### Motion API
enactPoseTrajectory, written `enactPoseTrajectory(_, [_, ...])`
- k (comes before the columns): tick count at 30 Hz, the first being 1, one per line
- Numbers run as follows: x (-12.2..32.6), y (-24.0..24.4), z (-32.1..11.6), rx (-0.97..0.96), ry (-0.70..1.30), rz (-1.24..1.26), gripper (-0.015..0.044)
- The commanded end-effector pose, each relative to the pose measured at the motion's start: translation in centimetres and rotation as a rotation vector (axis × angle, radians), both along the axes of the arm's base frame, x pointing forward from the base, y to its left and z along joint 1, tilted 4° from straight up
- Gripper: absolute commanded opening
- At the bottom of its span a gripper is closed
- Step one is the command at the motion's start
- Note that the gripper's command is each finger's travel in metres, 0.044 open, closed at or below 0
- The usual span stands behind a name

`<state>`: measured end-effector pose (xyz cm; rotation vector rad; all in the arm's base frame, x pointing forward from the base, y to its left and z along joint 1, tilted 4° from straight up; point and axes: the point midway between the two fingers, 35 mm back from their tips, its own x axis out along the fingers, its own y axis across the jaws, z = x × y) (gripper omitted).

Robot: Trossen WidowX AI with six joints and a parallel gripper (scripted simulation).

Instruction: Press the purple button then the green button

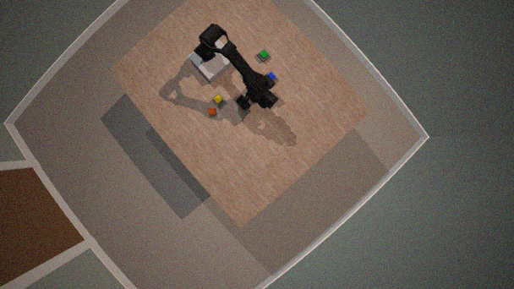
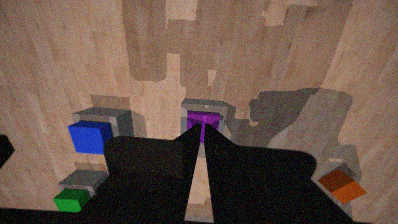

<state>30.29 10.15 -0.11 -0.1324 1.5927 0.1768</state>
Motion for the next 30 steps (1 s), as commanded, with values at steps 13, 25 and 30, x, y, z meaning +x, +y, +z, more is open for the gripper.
enactPoseTrajectory(13, [0.0, 0.0, 0.4, 0.0, 0.001, 0.0, 0.002])
enactPoseTrajectory(25, [0.2, -0.2, 9.0, 0.002, 0.006, 0.001, 0.002])
enactPoseTrajectory(30, [0.1, 0.0, 9.3, 0.002, 0.005, 0.0, 0.002])
